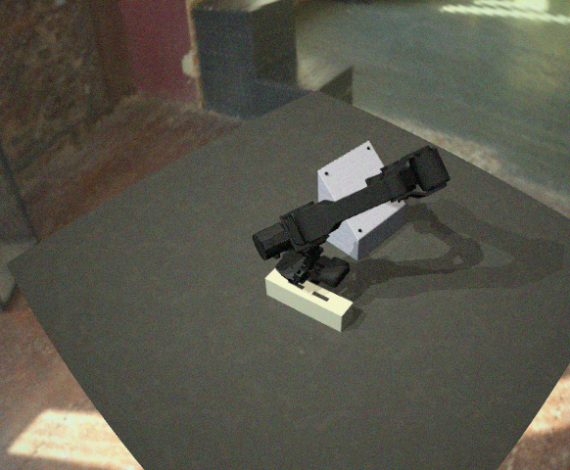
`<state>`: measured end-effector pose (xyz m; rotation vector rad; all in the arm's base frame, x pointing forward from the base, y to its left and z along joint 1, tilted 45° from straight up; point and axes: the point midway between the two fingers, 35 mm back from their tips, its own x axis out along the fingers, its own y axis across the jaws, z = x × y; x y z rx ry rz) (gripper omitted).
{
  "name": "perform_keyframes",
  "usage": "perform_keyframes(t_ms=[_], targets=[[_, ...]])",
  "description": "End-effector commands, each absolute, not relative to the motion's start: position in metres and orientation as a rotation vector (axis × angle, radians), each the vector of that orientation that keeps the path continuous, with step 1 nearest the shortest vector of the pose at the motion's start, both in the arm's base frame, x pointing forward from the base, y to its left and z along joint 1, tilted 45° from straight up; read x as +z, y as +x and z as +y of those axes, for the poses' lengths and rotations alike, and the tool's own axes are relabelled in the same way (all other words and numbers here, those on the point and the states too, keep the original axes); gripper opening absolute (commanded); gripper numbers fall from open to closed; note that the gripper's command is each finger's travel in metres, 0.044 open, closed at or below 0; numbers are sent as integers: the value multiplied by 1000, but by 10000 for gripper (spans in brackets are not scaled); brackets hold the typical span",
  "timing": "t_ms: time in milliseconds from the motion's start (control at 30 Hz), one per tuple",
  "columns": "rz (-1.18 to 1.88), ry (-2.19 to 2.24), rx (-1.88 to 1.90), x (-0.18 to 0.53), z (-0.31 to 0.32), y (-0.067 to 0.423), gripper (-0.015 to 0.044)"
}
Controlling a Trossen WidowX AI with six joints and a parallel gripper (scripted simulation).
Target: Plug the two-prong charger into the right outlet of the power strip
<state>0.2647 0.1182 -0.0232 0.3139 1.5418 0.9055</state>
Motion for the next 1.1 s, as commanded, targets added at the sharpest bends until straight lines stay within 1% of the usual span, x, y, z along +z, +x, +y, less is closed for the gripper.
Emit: perform_keyframes(t_ms=[0, 1067], targets=[[1505, 302, 913, -21, 122, 277, 0], [1506, 302, 912, -21, 121, 274, 0]])
